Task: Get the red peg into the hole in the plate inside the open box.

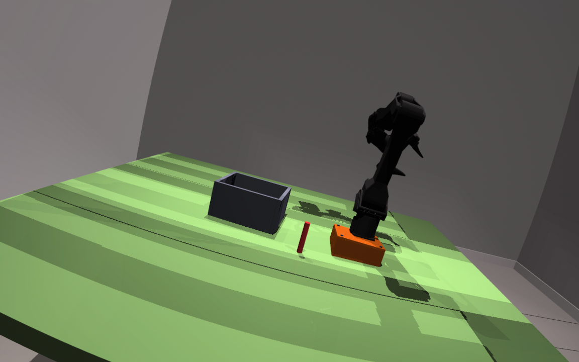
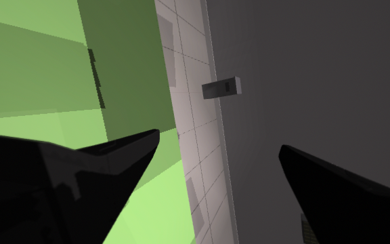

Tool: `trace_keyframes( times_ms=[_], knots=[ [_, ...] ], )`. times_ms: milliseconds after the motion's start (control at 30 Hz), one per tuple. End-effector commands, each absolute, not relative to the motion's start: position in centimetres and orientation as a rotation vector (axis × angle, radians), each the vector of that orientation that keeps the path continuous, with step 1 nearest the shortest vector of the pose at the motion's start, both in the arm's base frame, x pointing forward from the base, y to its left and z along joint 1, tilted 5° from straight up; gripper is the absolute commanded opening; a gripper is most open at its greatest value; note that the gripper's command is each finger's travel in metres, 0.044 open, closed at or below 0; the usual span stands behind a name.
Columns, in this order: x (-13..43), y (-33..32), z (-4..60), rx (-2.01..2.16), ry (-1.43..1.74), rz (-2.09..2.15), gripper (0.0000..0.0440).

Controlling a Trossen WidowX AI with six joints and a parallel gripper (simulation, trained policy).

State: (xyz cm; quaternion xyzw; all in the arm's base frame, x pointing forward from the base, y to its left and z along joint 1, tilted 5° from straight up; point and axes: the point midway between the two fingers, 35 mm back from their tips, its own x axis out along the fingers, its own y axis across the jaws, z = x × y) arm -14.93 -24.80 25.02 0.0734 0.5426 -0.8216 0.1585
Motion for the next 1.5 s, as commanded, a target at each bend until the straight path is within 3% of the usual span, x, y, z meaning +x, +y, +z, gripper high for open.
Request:
trace_keyframes(
  times_ms=[0,700,1133,1467],
  knots=[
    [-12.0,-26.2,23.6,0.184,1.519,-2.235,0.0440],
    [7.6,-26.3,18.5,0.138,1.306,-1.633,0.0440],
    [17.6,-19.4,17.0,0.189,1.235,-1.295,0.0440],
    [22.3,-11.5,16.1,0.250,1.241,-1.066,0.0440]
  ],
)
